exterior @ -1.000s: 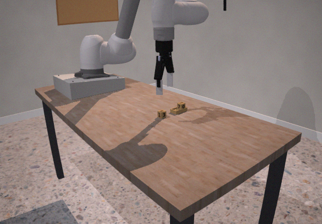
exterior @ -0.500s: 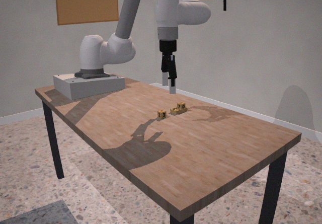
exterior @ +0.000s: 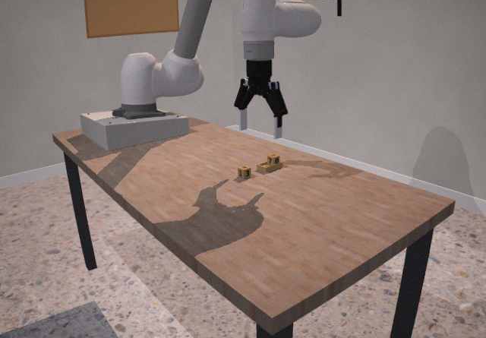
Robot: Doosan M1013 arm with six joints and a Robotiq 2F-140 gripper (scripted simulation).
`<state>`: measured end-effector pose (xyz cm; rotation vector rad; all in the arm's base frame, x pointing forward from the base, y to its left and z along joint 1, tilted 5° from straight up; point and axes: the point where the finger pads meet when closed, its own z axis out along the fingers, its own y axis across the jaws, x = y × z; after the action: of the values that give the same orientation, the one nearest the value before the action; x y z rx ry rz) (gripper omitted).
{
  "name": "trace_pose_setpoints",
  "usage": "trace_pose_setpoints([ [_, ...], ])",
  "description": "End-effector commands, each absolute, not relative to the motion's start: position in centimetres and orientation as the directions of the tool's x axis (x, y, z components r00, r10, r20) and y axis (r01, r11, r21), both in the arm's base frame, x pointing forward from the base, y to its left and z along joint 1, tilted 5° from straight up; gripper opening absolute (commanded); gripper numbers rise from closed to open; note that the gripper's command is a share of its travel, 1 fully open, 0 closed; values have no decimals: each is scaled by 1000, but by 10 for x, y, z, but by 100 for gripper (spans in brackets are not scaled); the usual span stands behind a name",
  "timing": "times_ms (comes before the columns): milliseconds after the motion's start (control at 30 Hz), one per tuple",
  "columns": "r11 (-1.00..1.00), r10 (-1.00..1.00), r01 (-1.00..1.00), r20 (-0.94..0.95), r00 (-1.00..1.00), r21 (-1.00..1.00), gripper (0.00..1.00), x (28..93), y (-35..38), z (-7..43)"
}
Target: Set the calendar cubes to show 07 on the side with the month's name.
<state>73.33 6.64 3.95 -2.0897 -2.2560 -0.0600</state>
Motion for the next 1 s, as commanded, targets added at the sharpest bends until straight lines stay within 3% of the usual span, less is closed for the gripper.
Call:
trace_pose_setpoints([
  [0,188,979,982,86,-187,-6,100,733,70,40],
  [400,625,776,779,79,-626,35,100,732,90,42],
  [533,655,751,754,77,-656,38,100,732,91,42],
  [600,762,642,645,71,-764,50,100,732,97,42],
  [967,951,297,299,46,-954,73,100,731,113,43],
])
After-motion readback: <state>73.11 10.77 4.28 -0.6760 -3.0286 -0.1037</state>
